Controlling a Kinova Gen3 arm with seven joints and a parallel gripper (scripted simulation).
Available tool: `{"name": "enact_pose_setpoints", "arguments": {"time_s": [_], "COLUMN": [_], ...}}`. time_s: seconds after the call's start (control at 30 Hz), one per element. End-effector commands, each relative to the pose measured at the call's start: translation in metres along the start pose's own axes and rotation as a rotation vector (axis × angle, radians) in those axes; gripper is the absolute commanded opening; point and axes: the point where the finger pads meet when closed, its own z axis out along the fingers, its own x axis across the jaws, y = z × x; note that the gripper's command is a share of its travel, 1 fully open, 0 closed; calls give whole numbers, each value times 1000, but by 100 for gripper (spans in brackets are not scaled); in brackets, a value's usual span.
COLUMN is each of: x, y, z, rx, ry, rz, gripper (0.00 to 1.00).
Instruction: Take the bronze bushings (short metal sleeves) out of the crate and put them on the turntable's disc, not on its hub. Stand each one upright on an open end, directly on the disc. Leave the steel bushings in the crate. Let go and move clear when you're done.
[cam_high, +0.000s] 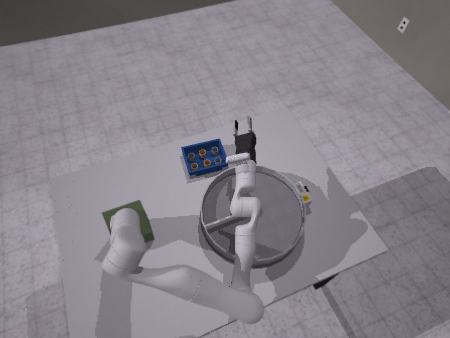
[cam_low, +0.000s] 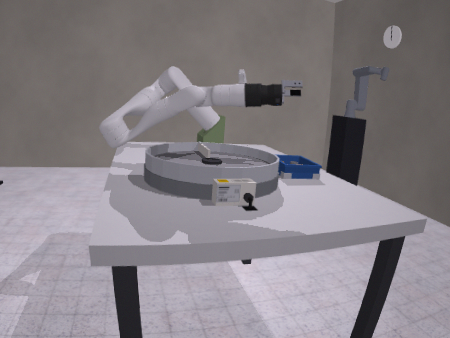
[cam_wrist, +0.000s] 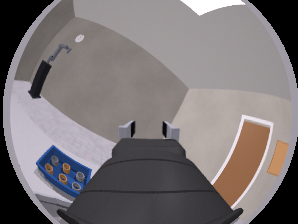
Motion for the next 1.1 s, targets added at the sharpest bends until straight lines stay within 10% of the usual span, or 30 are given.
{"name": "enact_pose_setpoints", "arguments": {"time_s": [0.0,0.63,1.07], "x": [0,0,-21], "y": [-1,0,16], "z": [0,0,2], "rx": [2,-1,-99], "ry": [0,-2,-98], "rz": [-2,0,19], "gripper": [100,100,100]}}
